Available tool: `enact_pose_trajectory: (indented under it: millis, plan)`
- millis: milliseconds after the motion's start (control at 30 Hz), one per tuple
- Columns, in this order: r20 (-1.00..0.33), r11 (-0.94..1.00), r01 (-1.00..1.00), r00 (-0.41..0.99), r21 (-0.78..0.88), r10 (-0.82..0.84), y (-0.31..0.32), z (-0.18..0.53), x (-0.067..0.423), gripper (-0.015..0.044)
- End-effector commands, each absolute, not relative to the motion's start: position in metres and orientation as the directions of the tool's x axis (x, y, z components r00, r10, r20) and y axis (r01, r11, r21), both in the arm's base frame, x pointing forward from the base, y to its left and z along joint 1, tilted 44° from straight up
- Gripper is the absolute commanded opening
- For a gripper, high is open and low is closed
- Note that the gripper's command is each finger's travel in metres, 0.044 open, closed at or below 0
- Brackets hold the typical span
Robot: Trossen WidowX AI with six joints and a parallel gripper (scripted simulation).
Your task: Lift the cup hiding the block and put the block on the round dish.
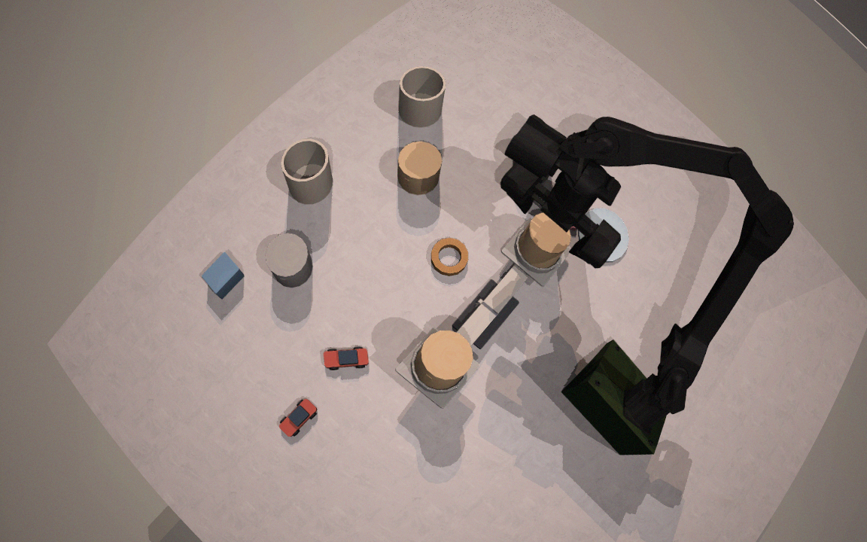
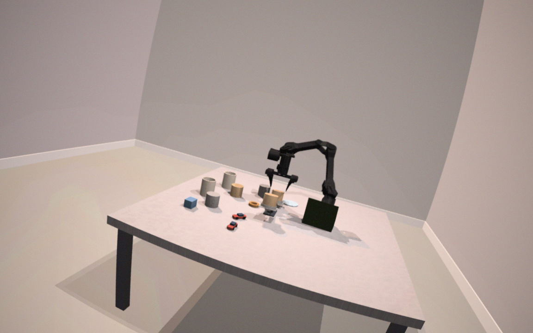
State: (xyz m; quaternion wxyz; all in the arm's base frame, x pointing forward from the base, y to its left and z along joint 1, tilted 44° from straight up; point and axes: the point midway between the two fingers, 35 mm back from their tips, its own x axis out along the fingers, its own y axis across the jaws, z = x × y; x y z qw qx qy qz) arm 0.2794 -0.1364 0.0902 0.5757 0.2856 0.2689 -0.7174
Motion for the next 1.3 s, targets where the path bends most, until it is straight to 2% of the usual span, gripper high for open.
enact_pose_trajectory:
  millis: [0,1067,1133,1267]
  plan:
    - [-0.717,-0.189,0.98,-0.18,-0.069,-0.673,-0.141,0.084,0.276,0.044]
    - [-0.715,-0.189,0.98,-0.181,-0.069,-0.676,-0.174,0.05,0.266,0.044]
    - [-0.715,-0.189,0.98,-0.181,-0.069,-0.676,-0.174,0.05,0.266,0.0387]
    - [-0.715,-0.189,0.98,-0.181,-0.069,-0.676,-0.174,0.05,0.266,0.0361]
